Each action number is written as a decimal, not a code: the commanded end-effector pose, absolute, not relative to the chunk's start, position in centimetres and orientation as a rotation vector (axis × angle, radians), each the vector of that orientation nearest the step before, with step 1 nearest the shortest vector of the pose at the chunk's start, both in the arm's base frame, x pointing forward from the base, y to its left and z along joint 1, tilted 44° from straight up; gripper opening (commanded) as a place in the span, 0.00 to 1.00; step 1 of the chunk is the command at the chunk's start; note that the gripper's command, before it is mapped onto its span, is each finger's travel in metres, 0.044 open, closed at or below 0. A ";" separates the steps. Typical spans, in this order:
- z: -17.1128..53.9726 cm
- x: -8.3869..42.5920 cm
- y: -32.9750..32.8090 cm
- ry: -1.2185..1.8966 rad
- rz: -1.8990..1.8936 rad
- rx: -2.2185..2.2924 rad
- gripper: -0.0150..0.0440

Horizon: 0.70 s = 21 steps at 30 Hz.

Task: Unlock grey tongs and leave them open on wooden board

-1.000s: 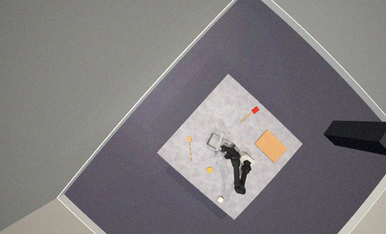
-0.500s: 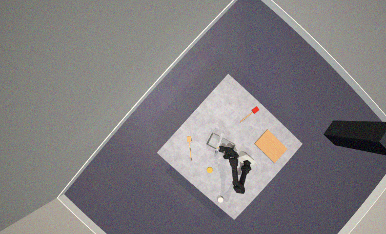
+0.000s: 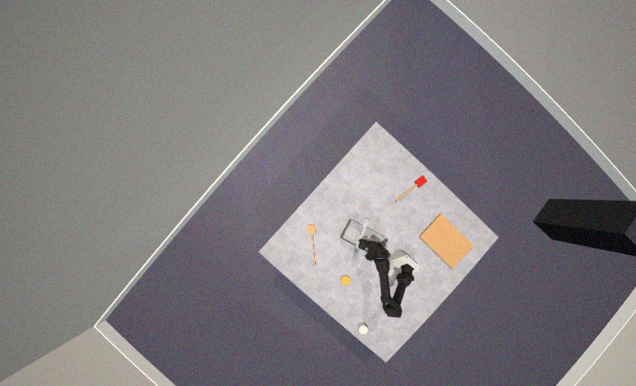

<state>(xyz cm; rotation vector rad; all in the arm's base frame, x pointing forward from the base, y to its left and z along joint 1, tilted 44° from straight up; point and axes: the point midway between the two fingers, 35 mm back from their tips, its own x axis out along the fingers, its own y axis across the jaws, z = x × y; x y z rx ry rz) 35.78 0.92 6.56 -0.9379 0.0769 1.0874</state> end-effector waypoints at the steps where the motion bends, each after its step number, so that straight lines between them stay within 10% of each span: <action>1: 6.1 36.1 1.3 0.083 1.087 -0.938 0.69; 21: 4.6 37.8 3.7 0.080 1.084 -0.936 0.69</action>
